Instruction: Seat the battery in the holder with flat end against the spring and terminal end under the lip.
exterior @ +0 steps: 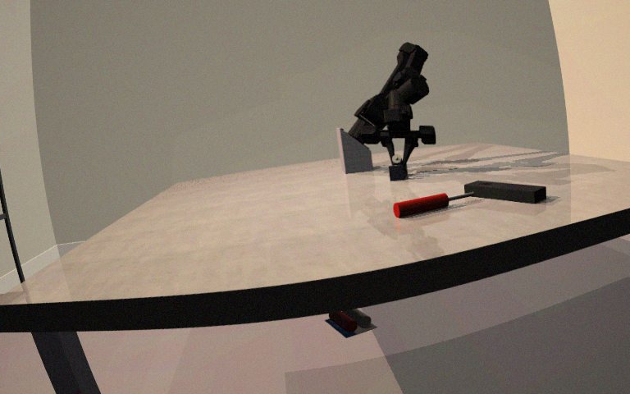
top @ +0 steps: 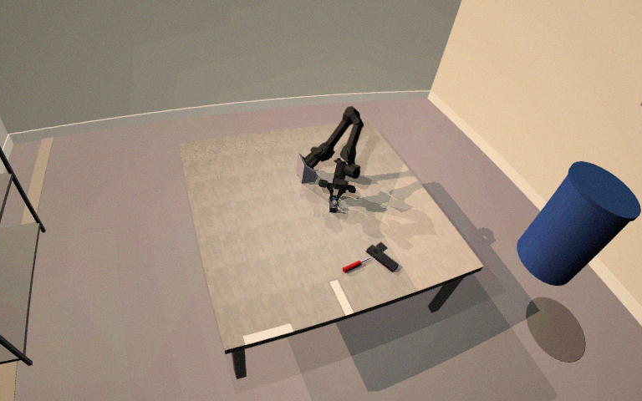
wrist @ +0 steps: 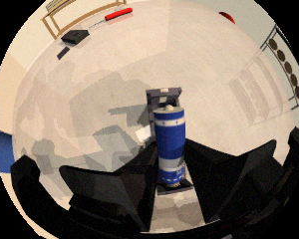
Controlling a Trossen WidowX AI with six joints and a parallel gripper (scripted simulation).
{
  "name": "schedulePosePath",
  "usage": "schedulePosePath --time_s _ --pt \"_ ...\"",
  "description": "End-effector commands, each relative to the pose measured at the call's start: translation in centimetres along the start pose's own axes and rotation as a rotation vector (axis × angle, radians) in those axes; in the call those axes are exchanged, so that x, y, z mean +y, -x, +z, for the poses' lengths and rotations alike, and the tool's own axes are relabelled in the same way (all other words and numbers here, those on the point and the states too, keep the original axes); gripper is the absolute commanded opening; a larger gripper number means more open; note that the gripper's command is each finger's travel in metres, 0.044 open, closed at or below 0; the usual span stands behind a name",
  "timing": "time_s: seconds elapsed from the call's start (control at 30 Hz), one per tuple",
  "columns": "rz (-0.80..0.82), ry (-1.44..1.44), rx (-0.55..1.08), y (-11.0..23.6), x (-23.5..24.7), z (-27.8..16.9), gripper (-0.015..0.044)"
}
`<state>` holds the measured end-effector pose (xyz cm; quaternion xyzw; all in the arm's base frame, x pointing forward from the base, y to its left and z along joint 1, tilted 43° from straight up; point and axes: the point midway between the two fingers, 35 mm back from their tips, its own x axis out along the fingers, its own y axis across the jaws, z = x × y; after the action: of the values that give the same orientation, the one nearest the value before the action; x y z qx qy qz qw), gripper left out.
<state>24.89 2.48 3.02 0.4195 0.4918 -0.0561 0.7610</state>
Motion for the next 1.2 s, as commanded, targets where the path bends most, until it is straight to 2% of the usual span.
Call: schedulePosePath --time_s 0.0,1.17 --pt "-0.010 0.007 0.043 -0.21 -0.15 -0.37 0.0077" --pt "-0.053 0.039 0.241 -0.93 -0.13 0.01 0.0077"
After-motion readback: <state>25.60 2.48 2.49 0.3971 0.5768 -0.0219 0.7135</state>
